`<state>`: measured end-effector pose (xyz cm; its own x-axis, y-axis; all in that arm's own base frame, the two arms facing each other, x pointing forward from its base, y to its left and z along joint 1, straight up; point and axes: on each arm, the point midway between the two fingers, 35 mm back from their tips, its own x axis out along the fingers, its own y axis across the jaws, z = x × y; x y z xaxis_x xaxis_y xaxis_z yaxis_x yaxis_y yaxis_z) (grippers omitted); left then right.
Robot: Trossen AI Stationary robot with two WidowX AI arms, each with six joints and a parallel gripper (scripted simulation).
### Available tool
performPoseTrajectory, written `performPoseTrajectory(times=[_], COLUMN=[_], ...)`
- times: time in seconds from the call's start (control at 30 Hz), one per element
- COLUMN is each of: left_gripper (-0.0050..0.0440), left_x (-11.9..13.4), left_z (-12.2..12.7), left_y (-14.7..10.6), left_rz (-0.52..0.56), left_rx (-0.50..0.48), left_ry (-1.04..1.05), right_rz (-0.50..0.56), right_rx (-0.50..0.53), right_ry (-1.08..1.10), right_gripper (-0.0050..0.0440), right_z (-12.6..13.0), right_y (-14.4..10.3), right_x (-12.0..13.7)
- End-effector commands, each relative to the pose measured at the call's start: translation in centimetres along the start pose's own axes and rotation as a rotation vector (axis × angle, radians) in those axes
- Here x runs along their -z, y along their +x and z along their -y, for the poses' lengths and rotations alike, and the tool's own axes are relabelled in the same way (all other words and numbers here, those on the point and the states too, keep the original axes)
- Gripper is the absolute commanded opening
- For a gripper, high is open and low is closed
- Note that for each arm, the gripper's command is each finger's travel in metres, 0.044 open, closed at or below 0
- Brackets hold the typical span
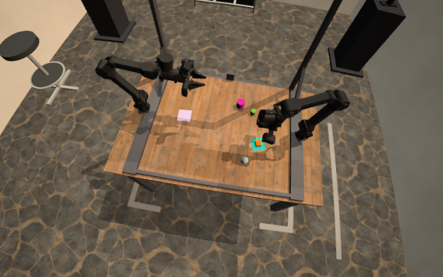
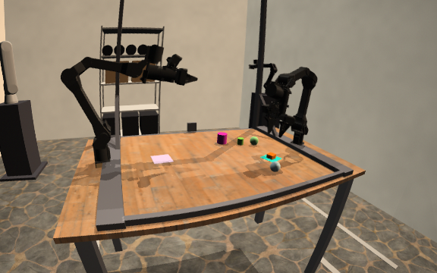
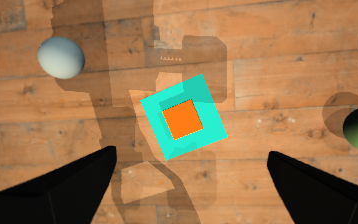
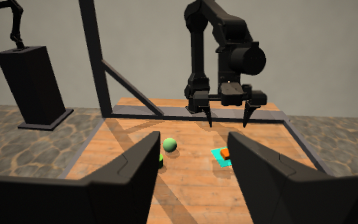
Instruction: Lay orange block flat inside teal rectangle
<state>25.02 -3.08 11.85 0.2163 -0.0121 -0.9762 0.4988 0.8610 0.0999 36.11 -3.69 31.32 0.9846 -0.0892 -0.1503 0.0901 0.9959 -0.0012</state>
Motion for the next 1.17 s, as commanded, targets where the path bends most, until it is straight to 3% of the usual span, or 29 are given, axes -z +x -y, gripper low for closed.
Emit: performPoseTrajectory(times=[0.0, 0.37, 1.13], left_gripper=[0.044, 0.044, 0.044], left_x=[0.2, 0.5, 0.3], left_z=[0.1, 0.2, 0.1], left_y=[-1.0, -2.1, -2.1], left_rz=[0.07, 0.15, 0.149], left_rx=[-0.014, -0.029, -0.026], left_ry=[-0.183, -0.448, -0.449], right_rz=[0.103, 0.221, 0.219], right_rx=[-0.031, -0.09, -0.09], right_ry=[-0.003, -0.001, -0.003], right_gripper=[0.02, 0.02, 0.02], right_z=[-1.5, -3.3, -3.3], right_y=[-2.5, -5.4, -5.2], right_x=[-0.8, -0.7, -1.0])
